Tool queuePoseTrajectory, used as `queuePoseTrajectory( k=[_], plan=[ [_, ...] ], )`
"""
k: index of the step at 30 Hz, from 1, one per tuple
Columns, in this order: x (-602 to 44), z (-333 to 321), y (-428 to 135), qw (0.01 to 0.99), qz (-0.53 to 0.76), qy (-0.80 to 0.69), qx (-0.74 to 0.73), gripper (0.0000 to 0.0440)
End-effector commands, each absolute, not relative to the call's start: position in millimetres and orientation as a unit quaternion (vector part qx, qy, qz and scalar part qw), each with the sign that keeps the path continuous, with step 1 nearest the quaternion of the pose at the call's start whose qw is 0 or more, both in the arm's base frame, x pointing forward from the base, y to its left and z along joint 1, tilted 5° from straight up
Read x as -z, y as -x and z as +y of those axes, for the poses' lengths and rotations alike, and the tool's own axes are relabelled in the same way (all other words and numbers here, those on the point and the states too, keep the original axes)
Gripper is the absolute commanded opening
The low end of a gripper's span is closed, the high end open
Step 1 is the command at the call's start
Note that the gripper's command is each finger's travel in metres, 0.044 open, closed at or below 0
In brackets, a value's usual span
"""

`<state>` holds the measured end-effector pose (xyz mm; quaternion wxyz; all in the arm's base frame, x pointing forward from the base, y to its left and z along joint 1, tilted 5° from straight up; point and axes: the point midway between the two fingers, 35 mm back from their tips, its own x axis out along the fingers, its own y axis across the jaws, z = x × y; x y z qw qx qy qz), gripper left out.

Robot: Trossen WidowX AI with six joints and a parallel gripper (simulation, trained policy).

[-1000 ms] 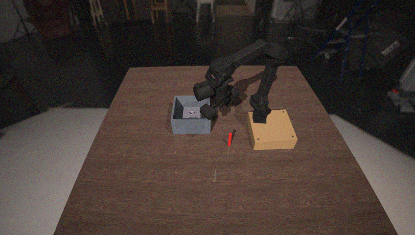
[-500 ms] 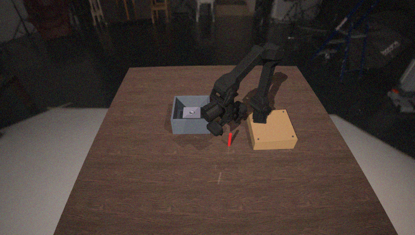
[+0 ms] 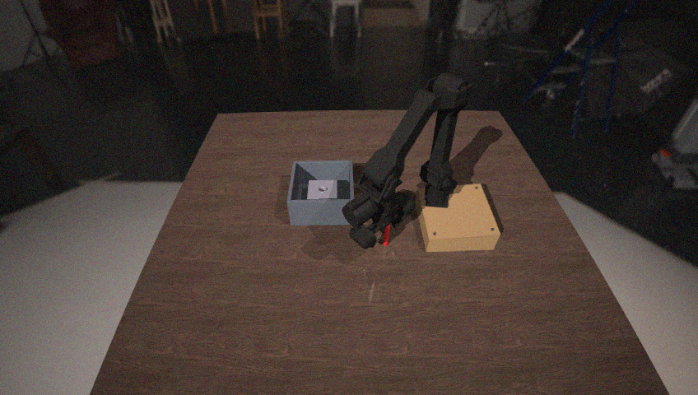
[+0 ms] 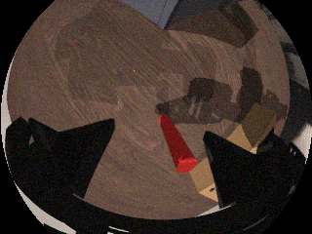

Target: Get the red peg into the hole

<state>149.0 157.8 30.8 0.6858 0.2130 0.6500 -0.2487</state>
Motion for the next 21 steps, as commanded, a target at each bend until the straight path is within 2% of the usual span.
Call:
queuePoseTrajectory(
  k=[1,10,15,21],
  plan=[
    [-20,157,-147,0.683,0.655,-0.208,0.246,0.0396],
    [-2,154,-143,0.67,0.667,-0.197,0.261,0.0161],
    [1,154,-143,0.665,0.671,-0.187,0.271,0.0044],
    [-20,159,-155,0.684,0.658,-0.186,0.257,0.0016]
  ],
)
